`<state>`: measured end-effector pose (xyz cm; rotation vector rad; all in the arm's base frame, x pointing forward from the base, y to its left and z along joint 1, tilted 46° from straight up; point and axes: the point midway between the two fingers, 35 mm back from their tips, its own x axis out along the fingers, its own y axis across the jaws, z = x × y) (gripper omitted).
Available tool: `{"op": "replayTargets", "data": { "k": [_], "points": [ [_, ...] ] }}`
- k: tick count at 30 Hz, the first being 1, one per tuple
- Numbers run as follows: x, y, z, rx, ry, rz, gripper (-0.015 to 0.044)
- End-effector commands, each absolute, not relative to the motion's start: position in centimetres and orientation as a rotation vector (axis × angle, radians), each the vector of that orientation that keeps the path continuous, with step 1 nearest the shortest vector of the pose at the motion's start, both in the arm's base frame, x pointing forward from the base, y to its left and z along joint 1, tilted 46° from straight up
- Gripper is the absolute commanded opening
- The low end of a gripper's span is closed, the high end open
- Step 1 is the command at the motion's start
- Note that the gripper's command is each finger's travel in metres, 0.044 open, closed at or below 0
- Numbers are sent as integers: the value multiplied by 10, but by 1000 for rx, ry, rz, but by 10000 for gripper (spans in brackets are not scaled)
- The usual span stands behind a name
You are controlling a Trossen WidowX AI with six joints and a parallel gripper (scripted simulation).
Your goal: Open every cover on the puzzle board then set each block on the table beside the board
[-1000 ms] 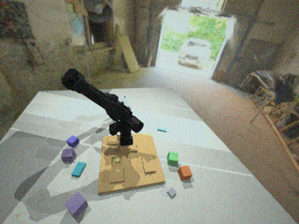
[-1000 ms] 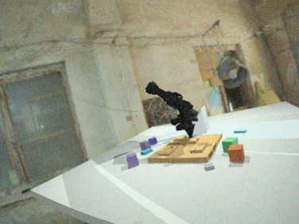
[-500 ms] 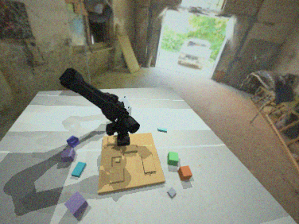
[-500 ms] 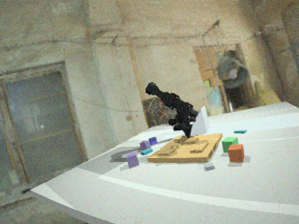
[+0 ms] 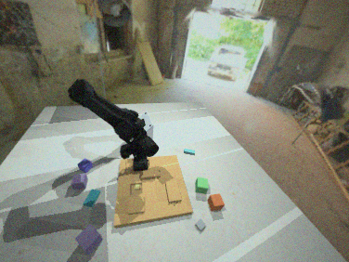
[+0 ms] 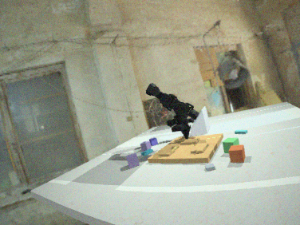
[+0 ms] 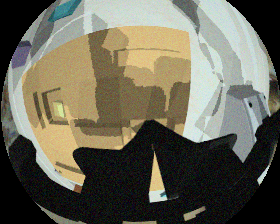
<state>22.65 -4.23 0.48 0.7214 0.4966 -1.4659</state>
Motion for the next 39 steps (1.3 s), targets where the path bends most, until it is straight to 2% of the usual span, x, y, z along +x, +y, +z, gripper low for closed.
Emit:
{"op": "replayTargets", "data": {
  "k": [1,39],
  "points": [
    [224,-47,8,713,496,-1468,0],
    [220,-36,37,713,497,-1468,0]
  ]
}}
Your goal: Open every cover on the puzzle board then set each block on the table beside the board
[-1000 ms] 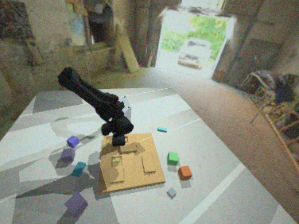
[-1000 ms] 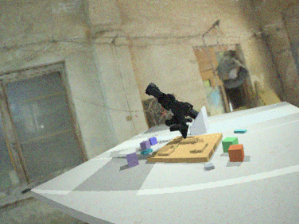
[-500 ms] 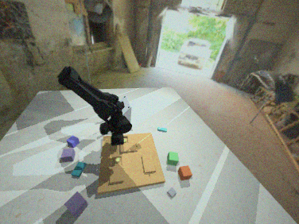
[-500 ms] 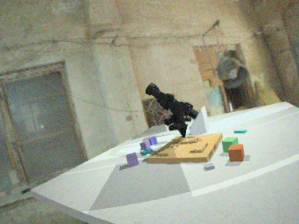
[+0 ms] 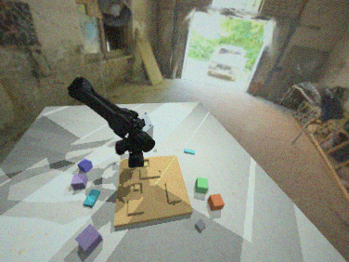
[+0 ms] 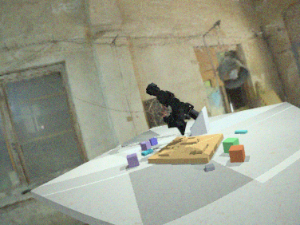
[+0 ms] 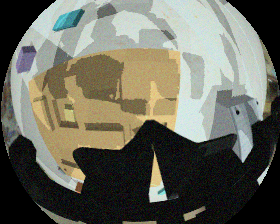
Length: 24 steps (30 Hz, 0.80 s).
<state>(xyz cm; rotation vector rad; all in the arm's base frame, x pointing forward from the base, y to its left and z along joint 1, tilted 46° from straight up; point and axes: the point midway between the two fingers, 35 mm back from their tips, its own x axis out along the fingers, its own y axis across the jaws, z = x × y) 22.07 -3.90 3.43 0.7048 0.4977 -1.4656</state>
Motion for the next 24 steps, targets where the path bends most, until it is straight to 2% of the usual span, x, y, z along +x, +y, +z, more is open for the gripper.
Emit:
{"op": "replayTargets", "data": {
  "k": [1,17,24],
  "points": [
    [220,-35,38,713,497,-1468,0],
    [219,-26,50,692,508,-1460,0],
    [239,-19,52,199,907,-1206,0]
  ]
}}
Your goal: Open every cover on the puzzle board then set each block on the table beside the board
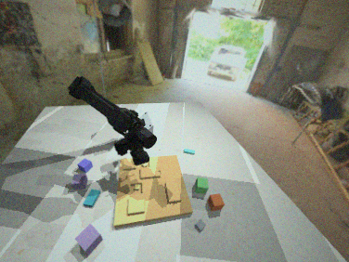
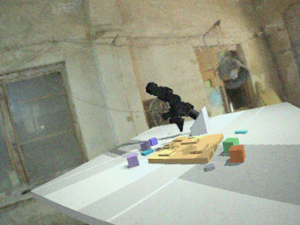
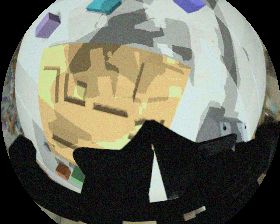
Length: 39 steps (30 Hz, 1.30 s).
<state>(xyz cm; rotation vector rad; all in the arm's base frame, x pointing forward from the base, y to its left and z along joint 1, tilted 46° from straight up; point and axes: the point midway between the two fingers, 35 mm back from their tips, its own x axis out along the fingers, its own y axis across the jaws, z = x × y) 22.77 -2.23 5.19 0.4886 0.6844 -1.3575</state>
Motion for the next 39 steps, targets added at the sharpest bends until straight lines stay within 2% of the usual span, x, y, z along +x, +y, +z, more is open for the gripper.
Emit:
{"op": "replayTargets", "data": {
  "k": [1,12,26,39],
  "points": [
    [242,-18,52,121,963,-1159,0],
    [272,-8,52,-634,1413,-606,0],
    [295,0,51,-1192,1627,-76,0],
    [313,5,48,-1683,1705,503,0]
  ]
}}
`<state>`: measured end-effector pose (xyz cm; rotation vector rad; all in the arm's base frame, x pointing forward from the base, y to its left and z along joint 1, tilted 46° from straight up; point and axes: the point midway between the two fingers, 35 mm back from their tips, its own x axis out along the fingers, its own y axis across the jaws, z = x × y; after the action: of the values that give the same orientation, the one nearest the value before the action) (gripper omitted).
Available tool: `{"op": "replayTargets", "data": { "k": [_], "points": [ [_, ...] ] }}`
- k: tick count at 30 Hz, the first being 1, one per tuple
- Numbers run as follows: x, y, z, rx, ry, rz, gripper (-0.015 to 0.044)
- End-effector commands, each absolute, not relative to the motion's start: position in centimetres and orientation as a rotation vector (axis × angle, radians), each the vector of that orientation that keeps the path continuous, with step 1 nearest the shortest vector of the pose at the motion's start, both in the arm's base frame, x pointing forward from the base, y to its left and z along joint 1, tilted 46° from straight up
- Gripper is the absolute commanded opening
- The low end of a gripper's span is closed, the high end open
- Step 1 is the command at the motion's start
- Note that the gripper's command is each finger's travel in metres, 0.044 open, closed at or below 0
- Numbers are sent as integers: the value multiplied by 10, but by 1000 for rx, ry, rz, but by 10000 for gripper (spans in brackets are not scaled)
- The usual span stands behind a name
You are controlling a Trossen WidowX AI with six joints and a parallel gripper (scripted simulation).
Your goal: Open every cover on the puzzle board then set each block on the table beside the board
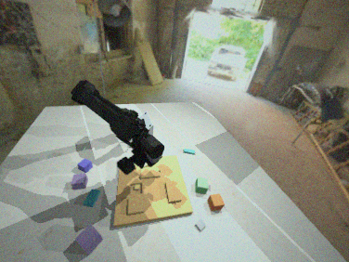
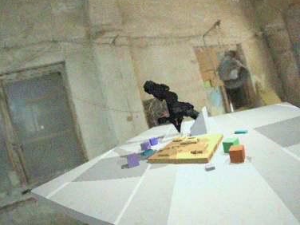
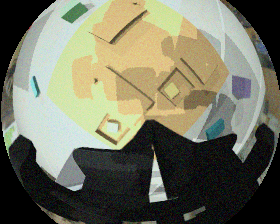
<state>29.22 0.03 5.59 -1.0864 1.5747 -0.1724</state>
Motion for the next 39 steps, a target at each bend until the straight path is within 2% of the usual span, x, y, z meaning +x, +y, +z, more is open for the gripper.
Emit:
{"op": "replayTargets", "data": {
  "k": [1,39],
  "points": [
    [314,5,48,-1719,1706,551,0],
    [314,5,47,-1733,1705,570,0]
  ]
}}
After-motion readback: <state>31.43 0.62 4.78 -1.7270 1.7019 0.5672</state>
